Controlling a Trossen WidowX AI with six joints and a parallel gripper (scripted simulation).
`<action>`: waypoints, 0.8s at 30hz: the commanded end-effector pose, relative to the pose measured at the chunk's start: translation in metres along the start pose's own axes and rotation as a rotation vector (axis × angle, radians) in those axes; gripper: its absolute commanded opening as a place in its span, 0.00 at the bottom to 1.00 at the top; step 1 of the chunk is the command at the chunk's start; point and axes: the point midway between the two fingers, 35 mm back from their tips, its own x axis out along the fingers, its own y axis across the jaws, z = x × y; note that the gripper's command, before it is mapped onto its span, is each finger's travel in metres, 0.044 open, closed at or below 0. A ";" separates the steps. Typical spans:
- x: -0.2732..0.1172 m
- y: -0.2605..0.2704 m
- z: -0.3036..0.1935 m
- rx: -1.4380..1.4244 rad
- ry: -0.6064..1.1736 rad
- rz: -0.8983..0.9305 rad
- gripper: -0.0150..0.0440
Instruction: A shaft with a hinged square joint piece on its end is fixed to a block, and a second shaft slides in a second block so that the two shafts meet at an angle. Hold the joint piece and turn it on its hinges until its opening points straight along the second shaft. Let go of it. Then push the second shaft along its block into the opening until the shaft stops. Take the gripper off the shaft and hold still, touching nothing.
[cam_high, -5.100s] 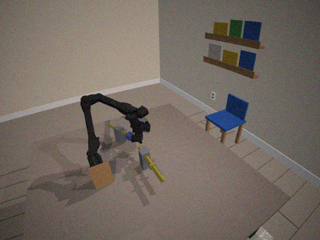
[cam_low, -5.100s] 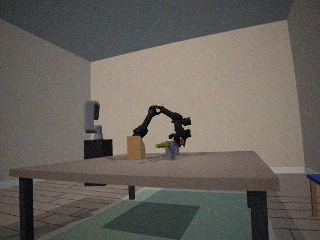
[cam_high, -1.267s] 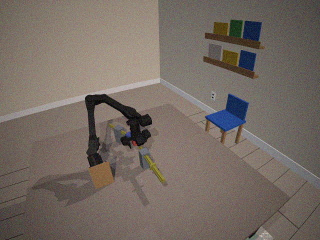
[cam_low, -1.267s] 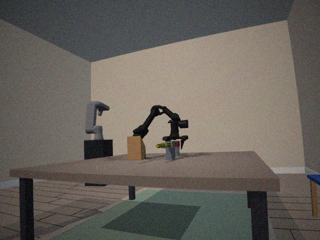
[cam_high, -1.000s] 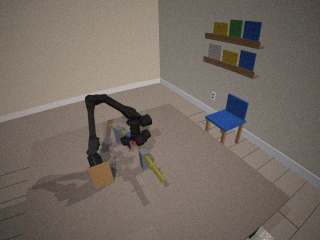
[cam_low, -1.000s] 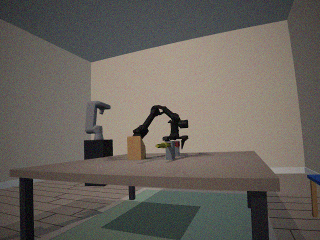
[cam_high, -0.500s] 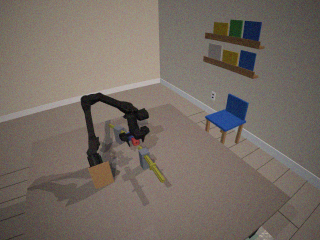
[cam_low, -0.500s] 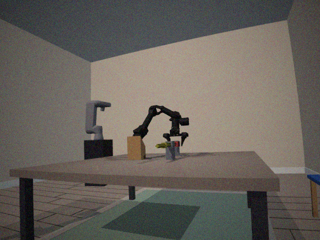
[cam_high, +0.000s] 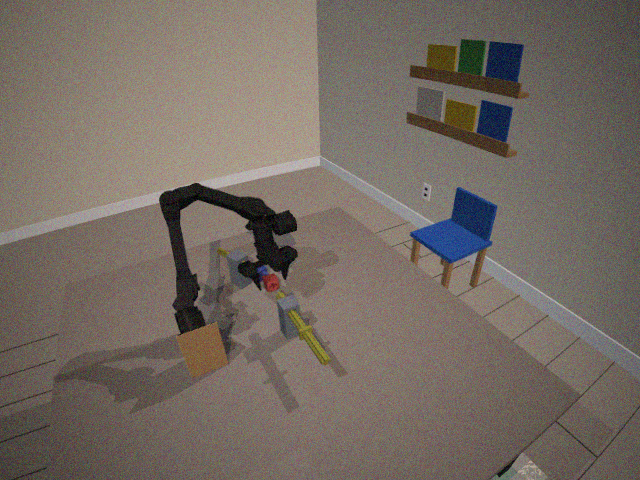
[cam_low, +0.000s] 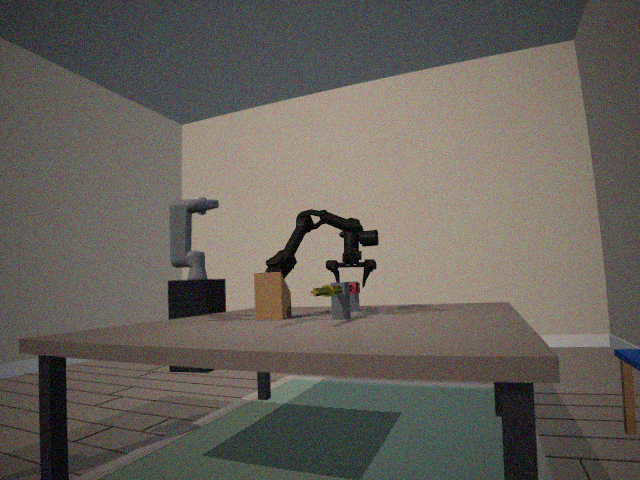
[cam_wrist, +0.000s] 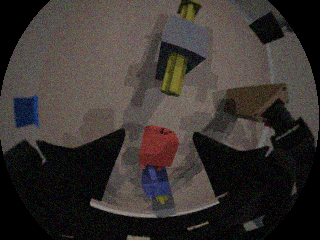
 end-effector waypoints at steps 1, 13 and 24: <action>-0.012 0.003 0.003 -0.123 0.017 0.004 1.00; -0.046 0.002 0.014 -0.524 0.066 0.016 1.00; -0.078 0.000 0.021 -0.891 0.109 0.062 1.00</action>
